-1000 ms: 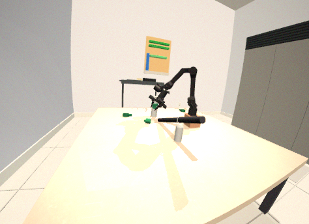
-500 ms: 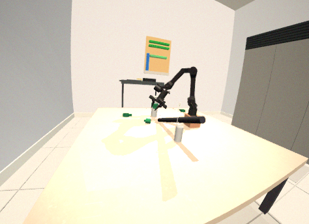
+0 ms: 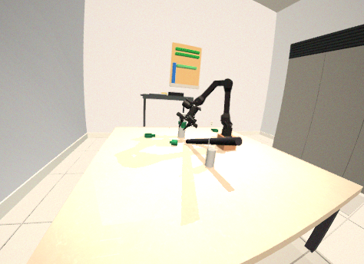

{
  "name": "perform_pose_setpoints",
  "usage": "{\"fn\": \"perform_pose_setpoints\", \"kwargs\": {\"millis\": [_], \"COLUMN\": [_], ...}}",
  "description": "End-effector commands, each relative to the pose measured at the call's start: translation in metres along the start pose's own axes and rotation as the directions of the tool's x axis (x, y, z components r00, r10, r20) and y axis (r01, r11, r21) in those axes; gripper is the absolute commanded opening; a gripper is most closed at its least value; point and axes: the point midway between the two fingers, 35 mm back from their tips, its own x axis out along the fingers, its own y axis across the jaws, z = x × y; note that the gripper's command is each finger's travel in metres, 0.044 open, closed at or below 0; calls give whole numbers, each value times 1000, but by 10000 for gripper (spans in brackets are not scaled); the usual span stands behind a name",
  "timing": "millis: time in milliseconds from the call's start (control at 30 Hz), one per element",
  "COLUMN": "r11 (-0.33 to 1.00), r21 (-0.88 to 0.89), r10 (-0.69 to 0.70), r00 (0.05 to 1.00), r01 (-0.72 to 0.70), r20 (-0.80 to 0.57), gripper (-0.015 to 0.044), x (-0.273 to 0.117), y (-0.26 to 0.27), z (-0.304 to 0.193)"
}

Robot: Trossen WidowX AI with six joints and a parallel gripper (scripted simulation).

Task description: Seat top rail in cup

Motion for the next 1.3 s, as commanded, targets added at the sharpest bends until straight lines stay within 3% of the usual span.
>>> {"fn": "perform_pose_setpoints", "kwargs": {"millis": [0, 1267], "r11": [1000, 982], "r21": [-13, -188], "r10": [3, 15], "r00": [1000, 994], "r01": [-3, 5], "r20": [8, 107], "gripper": [0, 0], "x": [-1, -10], "y": [3, 20], "z": [0, -3]}}
